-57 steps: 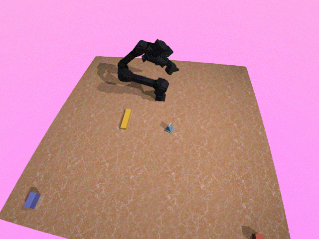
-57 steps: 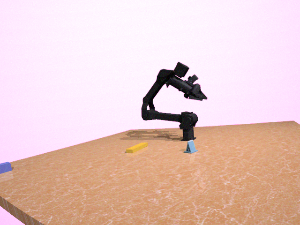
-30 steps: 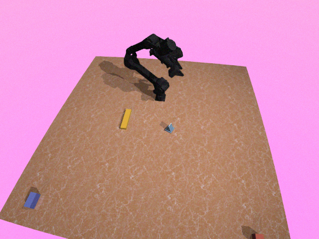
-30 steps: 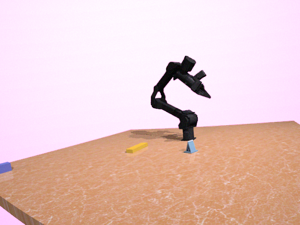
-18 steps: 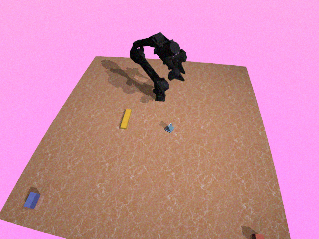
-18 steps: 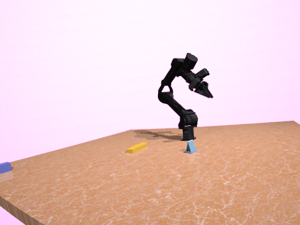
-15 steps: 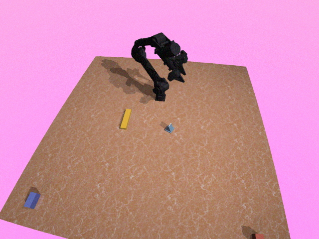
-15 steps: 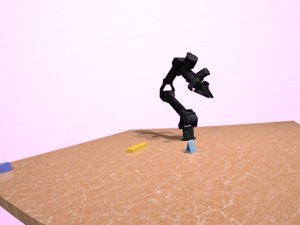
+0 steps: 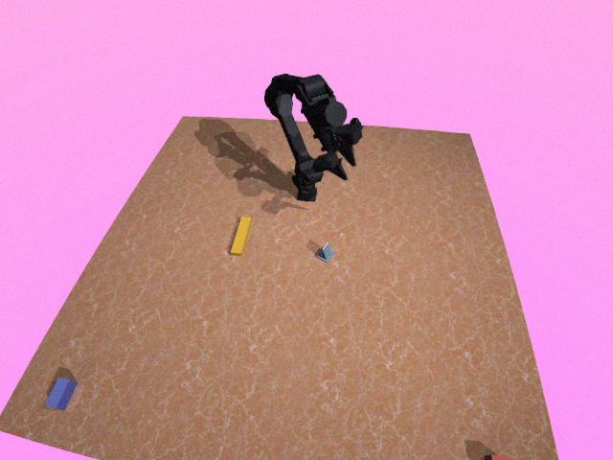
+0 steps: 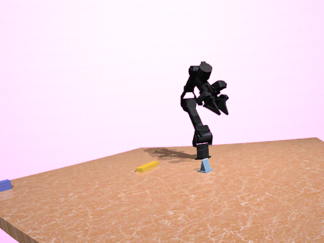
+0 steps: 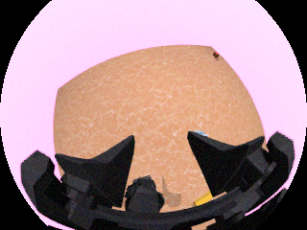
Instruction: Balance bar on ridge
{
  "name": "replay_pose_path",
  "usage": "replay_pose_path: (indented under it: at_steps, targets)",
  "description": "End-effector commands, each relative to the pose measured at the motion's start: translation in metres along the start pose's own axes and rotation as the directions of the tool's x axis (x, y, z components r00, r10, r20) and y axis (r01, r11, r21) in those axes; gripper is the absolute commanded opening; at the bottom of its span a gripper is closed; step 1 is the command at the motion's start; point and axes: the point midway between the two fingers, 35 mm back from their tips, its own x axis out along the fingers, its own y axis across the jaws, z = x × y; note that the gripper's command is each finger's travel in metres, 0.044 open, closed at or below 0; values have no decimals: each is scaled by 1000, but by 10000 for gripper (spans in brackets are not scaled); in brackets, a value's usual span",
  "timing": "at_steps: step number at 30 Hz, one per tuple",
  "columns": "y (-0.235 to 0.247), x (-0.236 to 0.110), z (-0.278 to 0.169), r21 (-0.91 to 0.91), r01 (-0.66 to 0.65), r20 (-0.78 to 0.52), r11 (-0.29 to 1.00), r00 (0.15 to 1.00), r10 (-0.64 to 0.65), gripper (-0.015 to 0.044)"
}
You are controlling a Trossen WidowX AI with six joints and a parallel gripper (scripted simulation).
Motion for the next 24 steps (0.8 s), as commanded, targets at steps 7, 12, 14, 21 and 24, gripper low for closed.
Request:
replay_pose_path:
  at_steps: [7,12,14,21,24]
  targets:
    - [-39,6,-1,122,88,-80,989,994,-79,315]
    - [-59,8,-4,183,131,-122,974,987,-109,315]
    - [-67,9,-6,207,147,-139,967,983,-120,315]
    - [-94,9,-16,288,205,-200,935,968,-150,315]
    - [-105,9,-22,319,227,-224,920,961,-159,315]
